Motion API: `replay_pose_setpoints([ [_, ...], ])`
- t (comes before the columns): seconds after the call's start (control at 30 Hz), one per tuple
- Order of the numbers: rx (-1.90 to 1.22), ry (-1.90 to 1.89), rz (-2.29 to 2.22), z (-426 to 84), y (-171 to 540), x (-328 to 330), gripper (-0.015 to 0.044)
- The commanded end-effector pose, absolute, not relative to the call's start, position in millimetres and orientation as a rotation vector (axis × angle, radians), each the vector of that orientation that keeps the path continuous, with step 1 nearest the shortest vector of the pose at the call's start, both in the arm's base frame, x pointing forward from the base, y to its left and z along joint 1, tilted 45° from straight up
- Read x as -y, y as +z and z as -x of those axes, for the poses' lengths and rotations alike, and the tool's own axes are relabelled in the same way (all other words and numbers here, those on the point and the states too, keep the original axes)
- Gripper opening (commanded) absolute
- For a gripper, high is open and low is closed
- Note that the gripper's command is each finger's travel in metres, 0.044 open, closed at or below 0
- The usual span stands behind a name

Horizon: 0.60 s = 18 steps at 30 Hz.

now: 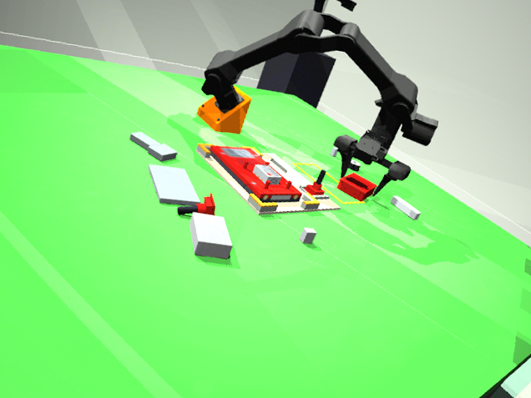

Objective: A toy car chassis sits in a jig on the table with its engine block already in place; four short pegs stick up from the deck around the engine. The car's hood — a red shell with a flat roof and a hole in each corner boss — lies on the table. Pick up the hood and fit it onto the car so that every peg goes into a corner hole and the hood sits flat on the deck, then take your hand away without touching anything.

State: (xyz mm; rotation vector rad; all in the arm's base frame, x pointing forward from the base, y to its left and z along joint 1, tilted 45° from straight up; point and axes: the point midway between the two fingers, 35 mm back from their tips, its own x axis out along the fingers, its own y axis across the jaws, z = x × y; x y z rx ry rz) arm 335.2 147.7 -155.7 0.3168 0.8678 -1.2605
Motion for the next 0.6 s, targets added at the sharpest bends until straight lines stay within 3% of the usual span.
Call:
replay_pose_setpoints([
  [0.0, -0.868, -1.26, -0.317, -335.3, -155.5, -147.9, 0.0361],
  [0.33, -0.868, -1.26, -0.317, -335.3, -155.5, -147.9, 0.0295],
  [0.57, -0.868, -1.26, -0.317, -335.0, -152.5, -151.0, 0.0111],
])
